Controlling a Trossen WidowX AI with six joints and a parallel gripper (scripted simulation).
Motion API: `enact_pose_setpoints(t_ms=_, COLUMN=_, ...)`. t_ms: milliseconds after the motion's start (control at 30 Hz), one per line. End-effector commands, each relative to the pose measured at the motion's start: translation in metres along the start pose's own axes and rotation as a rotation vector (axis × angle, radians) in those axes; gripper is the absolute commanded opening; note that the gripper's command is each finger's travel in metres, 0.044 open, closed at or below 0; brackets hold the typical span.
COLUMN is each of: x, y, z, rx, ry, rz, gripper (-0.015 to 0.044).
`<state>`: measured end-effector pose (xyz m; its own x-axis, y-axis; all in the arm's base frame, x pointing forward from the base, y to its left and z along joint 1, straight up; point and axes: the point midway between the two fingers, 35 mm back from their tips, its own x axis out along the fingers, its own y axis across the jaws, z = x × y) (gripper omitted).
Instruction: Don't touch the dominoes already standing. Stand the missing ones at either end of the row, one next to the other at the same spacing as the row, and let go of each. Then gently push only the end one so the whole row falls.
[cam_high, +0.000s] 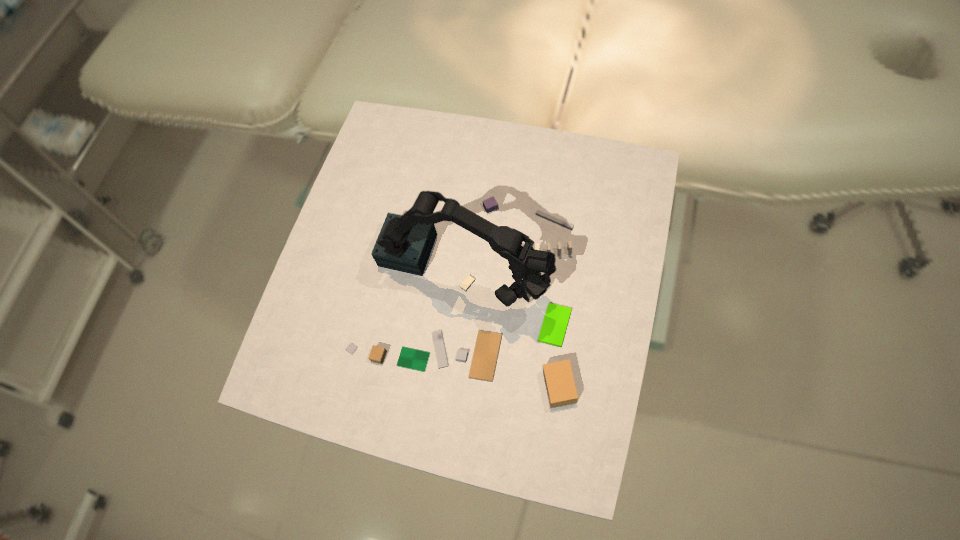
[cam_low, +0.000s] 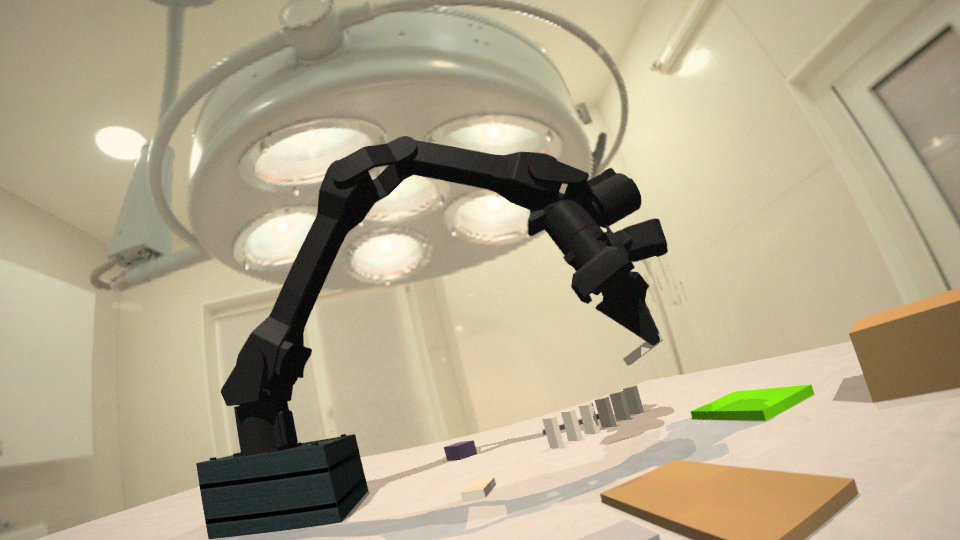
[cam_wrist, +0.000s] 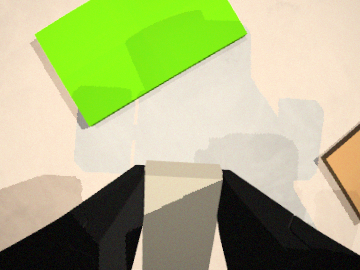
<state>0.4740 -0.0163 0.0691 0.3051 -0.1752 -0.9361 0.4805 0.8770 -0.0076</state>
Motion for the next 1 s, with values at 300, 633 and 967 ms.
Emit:
enact_pose_setpoints(t_ms=300, x=0.018, y=0.017, z=0.011, rx=-0.062, ry=-0.255, rz=-0.005, gripper=0.0107)
enact_pose_setpoints(t_ms=633, x=0.025, y=0.025, z=0.011, rx=-0.085, ry=-0.425, rz=-0.016, gripper=0.0107)
enact_pose_setpoints(t_ms=967, x=0.025, y=0.028, z=0.006, rx=-0.088, ry=-0.588, rz=-0.029, gripper=0.0107)
